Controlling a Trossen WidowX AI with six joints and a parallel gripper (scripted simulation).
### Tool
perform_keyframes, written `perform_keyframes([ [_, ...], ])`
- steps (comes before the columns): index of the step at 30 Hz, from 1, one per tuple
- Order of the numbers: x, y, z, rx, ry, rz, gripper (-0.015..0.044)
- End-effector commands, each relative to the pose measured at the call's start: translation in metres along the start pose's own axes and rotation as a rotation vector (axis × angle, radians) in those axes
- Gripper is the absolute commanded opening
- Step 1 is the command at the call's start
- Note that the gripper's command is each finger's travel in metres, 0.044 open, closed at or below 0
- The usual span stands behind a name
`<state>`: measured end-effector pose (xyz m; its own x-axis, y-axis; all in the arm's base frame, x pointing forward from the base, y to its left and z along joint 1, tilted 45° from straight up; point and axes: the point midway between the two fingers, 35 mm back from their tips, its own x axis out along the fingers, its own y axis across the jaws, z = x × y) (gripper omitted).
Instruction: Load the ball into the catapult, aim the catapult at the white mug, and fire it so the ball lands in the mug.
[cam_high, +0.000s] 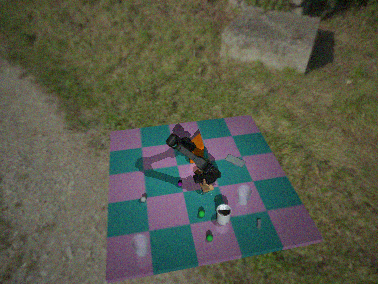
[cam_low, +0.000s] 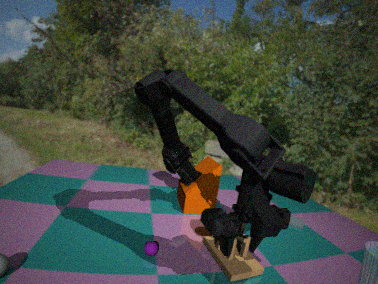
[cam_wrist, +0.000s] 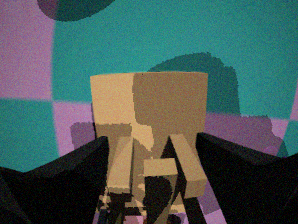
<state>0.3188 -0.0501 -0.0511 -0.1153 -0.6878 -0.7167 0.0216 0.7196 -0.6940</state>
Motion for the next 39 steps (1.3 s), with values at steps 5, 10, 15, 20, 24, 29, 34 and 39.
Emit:
perform_keyframes([
  [5,0.0,0.0,0.0,0.001,-0.001,0.001,0.0131],
  [10,-0.011,0.0,0.001,0.001,-0.001,0.002,0.0059],
  [15,-0.05,0.001,0.0,0.0,0.0,0.003,0.0],
  [20,-0.047,0.001,0.001,-0.004,0.001,0.001,0.0],
  [24,-0.04,0.001,0.001,-0.005,0.001,0.001,0.0],
  [29,-0.032,0.001,0.002,-0.006,0.001,0.0,0.0],
  [34,-0.024,0.001,0.002,-0.006,0.001,0.0,0.0],
  [39,-0.016,0.001,0.002,-0.007,0.001,-0.001,0.0],
])
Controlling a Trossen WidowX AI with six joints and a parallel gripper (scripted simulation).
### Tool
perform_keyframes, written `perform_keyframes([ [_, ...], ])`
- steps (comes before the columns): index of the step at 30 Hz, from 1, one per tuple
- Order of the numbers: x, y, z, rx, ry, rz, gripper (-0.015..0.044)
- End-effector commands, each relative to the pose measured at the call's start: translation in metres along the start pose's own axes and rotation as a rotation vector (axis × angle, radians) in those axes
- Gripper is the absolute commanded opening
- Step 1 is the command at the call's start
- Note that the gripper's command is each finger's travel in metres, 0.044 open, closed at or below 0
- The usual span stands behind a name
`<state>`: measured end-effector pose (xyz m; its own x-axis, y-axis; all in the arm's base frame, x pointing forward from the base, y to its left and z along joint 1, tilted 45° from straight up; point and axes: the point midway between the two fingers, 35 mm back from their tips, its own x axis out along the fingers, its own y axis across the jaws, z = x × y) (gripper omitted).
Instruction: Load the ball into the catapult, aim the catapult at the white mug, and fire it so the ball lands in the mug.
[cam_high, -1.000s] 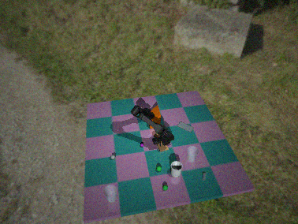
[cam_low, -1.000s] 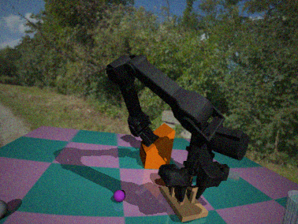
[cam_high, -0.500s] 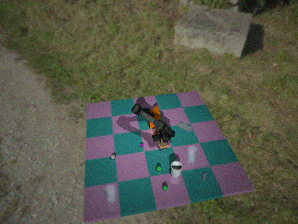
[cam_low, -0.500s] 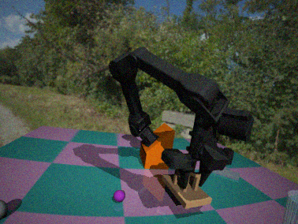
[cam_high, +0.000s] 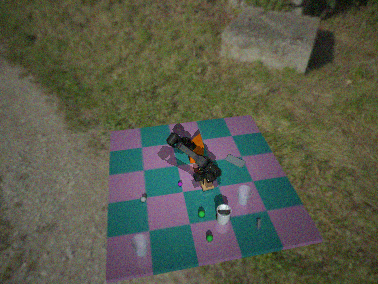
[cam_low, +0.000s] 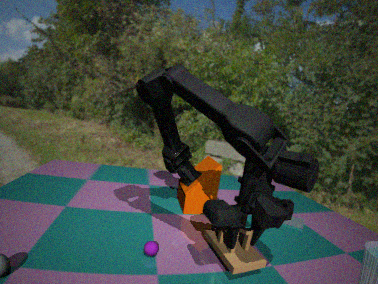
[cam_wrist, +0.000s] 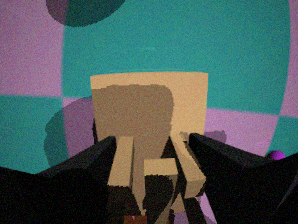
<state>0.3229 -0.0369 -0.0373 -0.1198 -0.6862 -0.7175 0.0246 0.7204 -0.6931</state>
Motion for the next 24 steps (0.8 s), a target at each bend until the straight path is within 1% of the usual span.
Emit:
perform_keyframes([
  [1,0.006,0.001,0.0,-0.01,-0.003,-0.002,0.0],
  [11,0.022,0.001,-0.001,-0.011,-0.003,-0.004,0.0],
  [17,0.018,0.0,-0.001,-0.001,0.001,-0.002,0.0],
  [24,0.018,0.0,-0.001,-0.001,0.001,-0.002,0.0184],
])
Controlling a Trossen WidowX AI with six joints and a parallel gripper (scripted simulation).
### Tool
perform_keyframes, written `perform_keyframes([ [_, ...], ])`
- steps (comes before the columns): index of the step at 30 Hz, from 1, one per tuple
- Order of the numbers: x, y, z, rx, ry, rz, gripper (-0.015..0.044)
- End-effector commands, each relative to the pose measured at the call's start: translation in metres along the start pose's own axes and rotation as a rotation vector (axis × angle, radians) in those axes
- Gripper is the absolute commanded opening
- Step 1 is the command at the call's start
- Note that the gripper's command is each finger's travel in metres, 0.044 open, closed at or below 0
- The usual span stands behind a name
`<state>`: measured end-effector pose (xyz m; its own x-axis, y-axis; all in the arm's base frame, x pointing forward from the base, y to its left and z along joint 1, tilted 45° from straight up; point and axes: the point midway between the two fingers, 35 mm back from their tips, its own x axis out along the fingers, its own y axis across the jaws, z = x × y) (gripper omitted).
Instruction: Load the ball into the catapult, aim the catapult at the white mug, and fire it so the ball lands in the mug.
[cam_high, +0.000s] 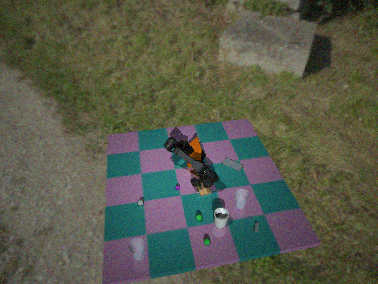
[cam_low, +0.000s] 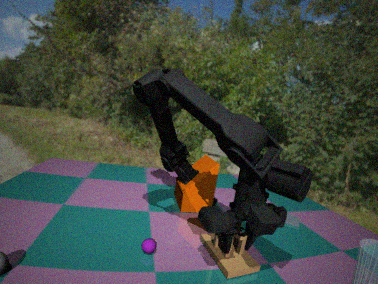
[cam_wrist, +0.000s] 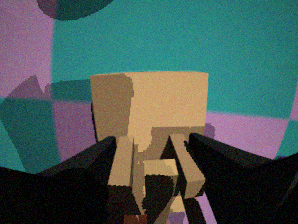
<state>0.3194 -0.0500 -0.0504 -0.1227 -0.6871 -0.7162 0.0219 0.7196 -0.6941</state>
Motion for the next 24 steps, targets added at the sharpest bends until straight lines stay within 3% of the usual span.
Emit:
perform_keyframes([
  [1,-0.001,0.0,0.0,0.001,-0.002,0.0,0.021],
  [8,-0.004,0.0,0.001,0.001,-0.002,0.0,0.0394],
  [10,-0.024,0.002,0.003,0.0,-0.003,0.003,0.044],
  [15,-0.098,0.001,0.0,-0.002,-0.001,0.004,0.044],
  [24,-0.095,0.002,-0.001,-0.009,-0.007,0.001,0.044],
])
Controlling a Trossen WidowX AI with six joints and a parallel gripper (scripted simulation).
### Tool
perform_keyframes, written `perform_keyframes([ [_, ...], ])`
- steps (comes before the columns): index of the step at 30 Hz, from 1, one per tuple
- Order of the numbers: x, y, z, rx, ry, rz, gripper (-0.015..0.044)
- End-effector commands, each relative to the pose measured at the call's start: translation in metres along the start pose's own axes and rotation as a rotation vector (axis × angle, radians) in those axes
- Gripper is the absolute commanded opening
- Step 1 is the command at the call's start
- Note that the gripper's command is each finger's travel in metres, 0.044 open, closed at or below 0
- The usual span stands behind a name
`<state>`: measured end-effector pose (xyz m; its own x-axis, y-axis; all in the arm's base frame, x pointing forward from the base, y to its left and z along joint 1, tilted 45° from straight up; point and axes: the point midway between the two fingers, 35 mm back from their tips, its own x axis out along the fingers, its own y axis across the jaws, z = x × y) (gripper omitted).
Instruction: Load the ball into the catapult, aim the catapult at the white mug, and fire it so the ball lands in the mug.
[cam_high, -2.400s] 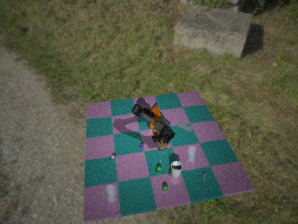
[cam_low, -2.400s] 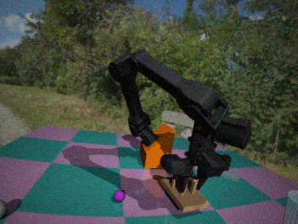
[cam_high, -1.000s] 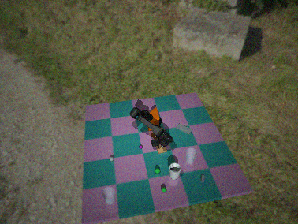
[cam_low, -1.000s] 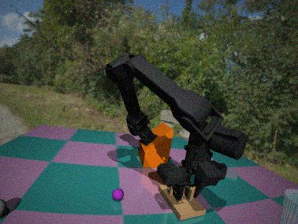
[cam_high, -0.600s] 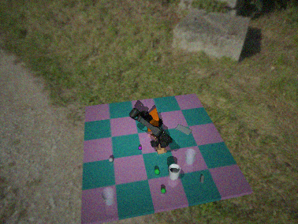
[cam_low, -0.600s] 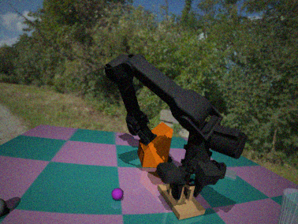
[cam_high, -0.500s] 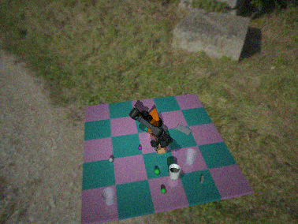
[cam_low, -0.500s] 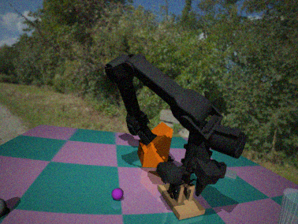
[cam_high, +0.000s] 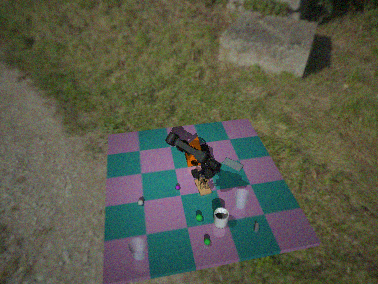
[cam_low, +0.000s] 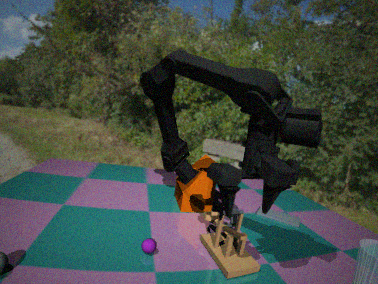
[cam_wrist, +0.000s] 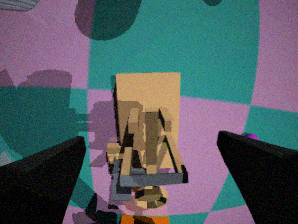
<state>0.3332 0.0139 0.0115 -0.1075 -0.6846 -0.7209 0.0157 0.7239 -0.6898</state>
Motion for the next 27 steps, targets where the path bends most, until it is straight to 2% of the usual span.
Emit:
perform_keyframes([
  [1,-0.007,-0.002,-0.005,-0.001,0.01,-0.005,0.044],
  [6,0.037,-0.002,-0.005,-0.001,0.01,-0.006,0.044],
  [27,0.065,-0.002,-0.004,-0.001,0.009,-0.006,0.044],
])
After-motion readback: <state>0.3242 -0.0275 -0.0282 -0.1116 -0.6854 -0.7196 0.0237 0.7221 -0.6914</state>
